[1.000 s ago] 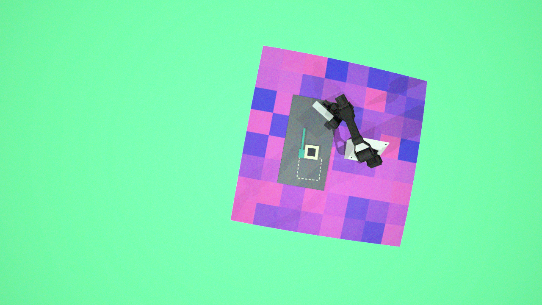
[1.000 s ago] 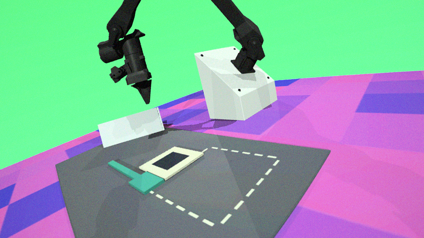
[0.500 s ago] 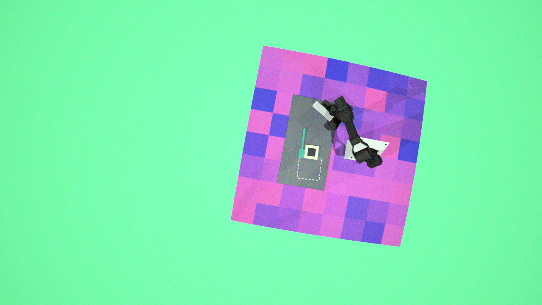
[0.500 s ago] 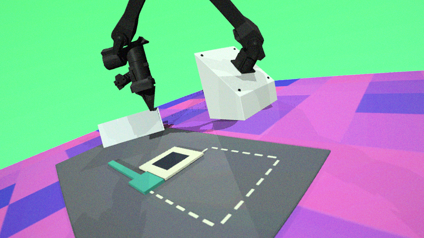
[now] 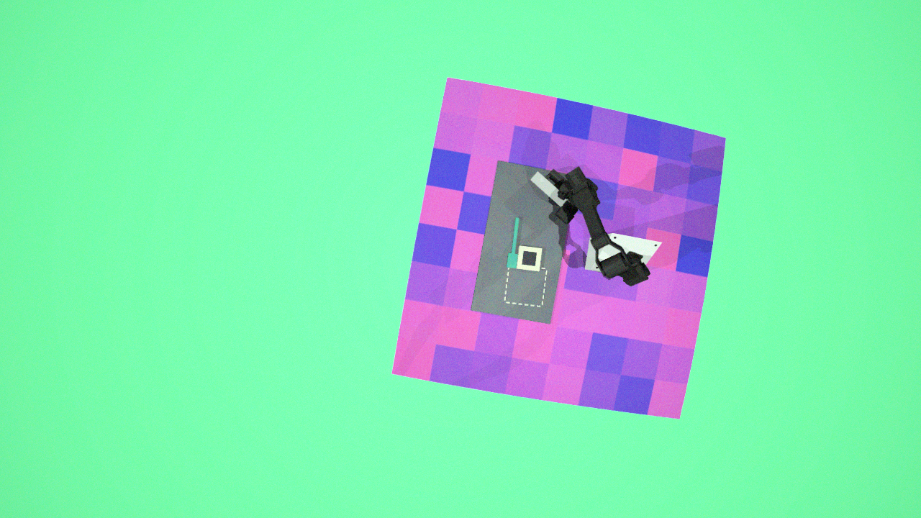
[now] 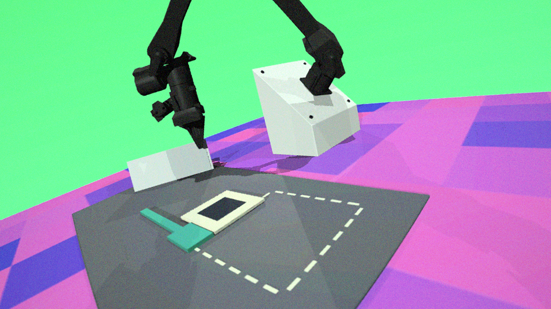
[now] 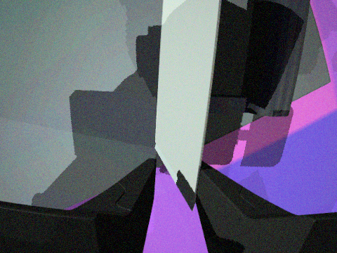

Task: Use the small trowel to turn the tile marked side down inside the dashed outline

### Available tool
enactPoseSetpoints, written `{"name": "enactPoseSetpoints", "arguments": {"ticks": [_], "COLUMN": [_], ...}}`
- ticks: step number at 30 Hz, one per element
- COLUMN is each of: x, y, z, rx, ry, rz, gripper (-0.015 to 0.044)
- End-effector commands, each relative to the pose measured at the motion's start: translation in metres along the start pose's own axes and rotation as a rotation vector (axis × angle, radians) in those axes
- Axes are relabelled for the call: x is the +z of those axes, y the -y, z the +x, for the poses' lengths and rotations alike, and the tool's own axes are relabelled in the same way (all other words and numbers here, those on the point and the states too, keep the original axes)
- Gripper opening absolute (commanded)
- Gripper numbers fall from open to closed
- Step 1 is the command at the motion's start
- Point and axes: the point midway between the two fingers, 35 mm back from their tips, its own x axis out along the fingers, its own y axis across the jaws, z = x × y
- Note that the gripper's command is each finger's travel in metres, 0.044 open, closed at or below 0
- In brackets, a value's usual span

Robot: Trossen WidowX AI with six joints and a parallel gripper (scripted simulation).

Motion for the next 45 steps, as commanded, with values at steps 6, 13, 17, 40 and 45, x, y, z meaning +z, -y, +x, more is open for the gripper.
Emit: {"name": "enactPoseSetpoints", "arguments": {"ticks": [6, 13, 17, 40, 45], "x": [0.001, 0.001, 0.001, -0.003, -0.003], "y": [-0.018, -0.031, -0.040, -0.061, -0.061], "z": [-0.003, 0.000, 0.004, -0.021, -0.023], "rx": [0.007, 0.008, 0.009, 0.011, 0.012], "ry": [0.008, 0.008, 0.008, 0.005, 0.005], "rz": [0.002, 0.002, 0.002, 0.001, 0.001], "gripper": [0.0100, 0.0100, 0.0100, 0.0100, 0.0100]}}
